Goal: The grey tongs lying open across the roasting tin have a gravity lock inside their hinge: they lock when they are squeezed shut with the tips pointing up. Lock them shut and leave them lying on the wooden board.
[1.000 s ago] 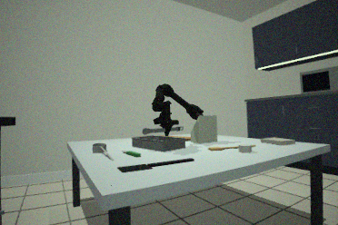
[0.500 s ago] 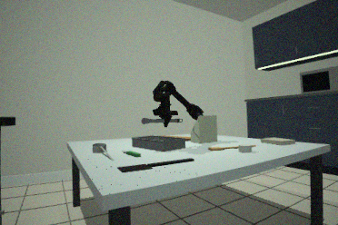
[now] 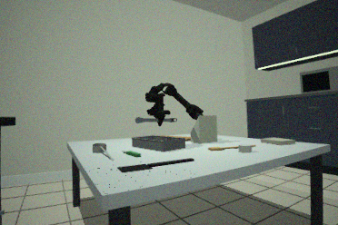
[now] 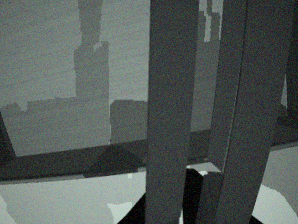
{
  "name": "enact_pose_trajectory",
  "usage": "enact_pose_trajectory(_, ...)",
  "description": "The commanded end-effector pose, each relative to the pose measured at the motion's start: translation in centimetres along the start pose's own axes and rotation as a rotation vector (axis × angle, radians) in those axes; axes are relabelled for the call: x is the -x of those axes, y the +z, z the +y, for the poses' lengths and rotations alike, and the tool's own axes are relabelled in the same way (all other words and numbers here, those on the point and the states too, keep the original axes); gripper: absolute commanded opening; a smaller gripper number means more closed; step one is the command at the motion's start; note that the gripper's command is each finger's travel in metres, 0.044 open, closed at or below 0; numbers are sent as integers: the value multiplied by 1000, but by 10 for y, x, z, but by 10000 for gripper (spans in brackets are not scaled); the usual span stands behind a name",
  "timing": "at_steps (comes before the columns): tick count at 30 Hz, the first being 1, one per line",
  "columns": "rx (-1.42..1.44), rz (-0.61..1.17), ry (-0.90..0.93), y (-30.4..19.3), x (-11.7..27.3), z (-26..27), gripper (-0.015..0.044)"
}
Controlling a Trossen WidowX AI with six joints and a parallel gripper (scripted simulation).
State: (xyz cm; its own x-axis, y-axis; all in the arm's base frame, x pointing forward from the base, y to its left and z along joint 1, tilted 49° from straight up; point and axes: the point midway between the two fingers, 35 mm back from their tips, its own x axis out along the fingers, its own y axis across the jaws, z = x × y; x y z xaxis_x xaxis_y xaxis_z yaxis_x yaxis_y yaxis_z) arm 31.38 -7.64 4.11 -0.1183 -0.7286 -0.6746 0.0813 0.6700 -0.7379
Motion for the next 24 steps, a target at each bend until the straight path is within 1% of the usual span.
enact_pose_trajectory(1, -16, -5, -2, -3, 2, -21, -150)
enact_pose_trajectory(12, -89, -6, -7, -21, 2, -84, -150)
enact_pose_trajectory(24, -168, -2, -30, -55, 3, -144, -150)
